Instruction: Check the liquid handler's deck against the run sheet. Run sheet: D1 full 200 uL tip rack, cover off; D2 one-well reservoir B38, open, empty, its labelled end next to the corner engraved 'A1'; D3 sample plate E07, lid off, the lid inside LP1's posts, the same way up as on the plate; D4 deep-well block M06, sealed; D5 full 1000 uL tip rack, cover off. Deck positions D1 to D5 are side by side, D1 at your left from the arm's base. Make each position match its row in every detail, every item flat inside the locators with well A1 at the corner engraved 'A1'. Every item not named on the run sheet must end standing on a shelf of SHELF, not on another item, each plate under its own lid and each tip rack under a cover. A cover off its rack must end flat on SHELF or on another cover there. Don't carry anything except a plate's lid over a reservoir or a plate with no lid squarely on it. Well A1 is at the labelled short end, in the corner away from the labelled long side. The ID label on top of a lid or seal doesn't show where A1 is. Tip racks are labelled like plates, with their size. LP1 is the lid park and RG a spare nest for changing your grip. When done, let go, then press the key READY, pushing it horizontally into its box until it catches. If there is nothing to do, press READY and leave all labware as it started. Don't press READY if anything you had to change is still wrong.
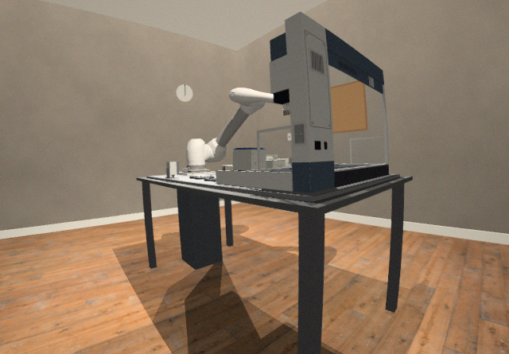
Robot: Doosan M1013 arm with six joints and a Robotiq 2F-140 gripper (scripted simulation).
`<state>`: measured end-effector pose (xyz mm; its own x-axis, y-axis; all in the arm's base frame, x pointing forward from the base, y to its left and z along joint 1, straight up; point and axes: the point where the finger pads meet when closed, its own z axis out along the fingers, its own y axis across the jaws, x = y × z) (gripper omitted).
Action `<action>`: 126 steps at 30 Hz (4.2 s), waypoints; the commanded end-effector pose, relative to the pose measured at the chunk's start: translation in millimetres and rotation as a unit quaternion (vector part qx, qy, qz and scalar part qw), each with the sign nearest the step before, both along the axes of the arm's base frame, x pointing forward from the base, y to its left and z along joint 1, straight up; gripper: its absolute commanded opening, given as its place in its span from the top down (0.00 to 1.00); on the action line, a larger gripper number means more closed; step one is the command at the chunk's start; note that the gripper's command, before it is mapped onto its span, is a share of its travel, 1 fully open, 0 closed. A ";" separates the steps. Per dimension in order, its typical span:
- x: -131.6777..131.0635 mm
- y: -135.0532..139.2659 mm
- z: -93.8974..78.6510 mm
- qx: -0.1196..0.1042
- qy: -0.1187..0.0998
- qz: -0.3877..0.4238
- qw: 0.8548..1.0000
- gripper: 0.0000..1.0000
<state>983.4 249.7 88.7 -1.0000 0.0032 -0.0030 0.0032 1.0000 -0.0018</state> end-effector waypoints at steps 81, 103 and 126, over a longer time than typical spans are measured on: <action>-0.1 0.4 122.2 0.000 -0.001 0.000 1.000 0.90; -0.3 0.5 155.5 0.000 -0.001 0.000 1.000 0.90; -0.5 0.5 187.2 0.000 -0.001 0.000 1.000 0.90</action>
